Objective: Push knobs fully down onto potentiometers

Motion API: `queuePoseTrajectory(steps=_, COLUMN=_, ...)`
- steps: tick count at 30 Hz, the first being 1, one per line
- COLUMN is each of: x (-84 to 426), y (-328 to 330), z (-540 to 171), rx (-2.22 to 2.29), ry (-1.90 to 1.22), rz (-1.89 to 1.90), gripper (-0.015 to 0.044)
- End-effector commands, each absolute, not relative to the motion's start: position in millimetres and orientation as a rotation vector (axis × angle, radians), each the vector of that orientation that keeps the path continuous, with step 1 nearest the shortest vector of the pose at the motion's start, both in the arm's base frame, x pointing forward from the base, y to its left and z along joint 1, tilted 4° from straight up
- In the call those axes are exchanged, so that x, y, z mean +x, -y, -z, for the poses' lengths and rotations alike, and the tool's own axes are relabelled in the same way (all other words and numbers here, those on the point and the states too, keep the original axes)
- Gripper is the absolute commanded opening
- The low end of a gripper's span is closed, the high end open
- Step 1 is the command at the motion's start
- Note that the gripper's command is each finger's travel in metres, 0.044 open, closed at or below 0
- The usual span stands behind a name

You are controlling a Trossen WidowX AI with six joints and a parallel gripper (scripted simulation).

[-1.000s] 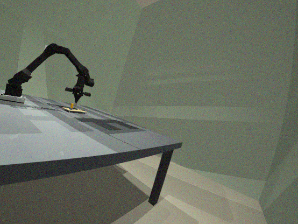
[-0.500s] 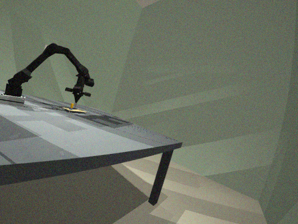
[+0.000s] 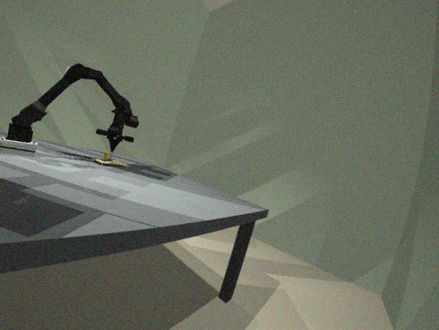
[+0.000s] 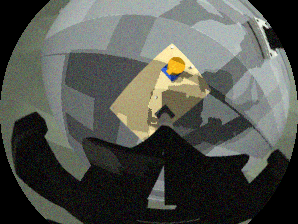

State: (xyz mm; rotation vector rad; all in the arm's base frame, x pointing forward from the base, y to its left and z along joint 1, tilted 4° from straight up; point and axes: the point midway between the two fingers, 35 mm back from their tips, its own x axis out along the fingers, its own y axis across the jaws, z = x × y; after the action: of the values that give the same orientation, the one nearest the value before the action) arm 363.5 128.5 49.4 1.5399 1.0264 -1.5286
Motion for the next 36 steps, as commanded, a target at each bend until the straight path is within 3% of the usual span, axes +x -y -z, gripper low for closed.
queuePoseTrajectory(steps=1, x=363.4, y=-129.7, z=-41.4, rx=1.54, ry=-1.029, rz=1.536, gripper=0.0)
queuePoseTrajectory(steps=36, x=363.3, y=-129.9, z=-37.1, rx=1.54, ry=-1.029, rz=1.536, gripper=0.0)
